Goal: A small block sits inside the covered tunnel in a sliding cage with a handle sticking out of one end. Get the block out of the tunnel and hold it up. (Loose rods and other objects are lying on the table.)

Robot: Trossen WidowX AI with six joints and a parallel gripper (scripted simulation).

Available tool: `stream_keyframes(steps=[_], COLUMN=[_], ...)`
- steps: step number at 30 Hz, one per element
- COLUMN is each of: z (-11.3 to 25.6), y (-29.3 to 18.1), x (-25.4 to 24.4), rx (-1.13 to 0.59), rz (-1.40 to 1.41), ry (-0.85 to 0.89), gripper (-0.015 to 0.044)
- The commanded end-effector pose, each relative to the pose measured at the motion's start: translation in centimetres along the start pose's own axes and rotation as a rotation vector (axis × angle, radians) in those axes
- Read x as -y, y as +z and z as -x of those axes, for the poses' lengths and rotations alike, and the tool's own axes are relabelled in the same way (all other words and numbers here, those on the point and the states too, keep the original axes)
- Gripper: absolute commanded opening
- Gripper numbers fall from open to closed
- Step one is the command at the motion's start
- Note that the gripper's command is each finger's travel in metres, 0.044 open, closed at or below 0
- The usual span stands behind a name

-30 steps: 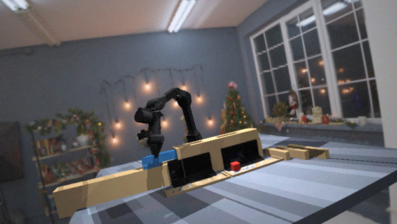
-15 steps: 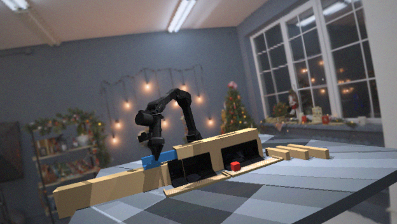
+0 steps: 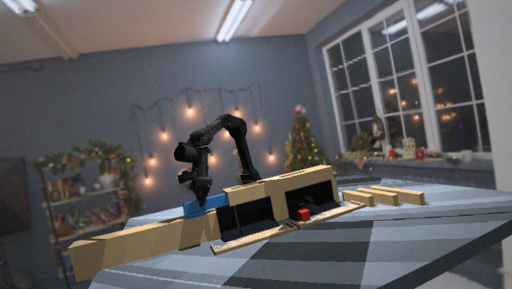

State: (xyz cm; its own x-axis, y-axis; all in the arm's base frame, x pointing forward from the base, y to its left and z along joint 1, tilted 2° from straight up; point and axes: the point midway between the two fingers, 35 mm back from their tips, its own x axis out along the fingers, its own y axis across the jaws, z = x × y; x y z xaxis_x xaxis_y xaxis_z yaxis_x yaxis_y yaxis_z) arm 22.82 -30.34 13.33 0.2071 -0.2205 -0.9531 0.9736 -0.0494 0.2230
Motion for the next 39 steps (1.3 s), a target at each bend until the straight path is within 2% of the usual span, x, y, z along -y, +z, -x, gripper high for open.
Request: stream_keyframes(steps=[1, 17, 21, 36, 37, 39], z=[0.0, 0.0, 0.1, 0.5, 0.5, 0.5], y=[0.0, 0.0, -0.5, -5.3, -0.7, -0.7], x=[0.0, 0.0, -0.1, -0.1, 0.2, 0.2], rx=[-0.001, -0.001, -0.002, -0.012, 0.09, 0.09], rz=[0.0, 0.0, 0.0, 0.002, -0.032, -0.032], ry=[0.002, 0.002, 0.002, 0.002, -0.001, -0.001], gripper=[0.0202, 0.0095, 0.0, 0.0, 0.0026, 0.0079])
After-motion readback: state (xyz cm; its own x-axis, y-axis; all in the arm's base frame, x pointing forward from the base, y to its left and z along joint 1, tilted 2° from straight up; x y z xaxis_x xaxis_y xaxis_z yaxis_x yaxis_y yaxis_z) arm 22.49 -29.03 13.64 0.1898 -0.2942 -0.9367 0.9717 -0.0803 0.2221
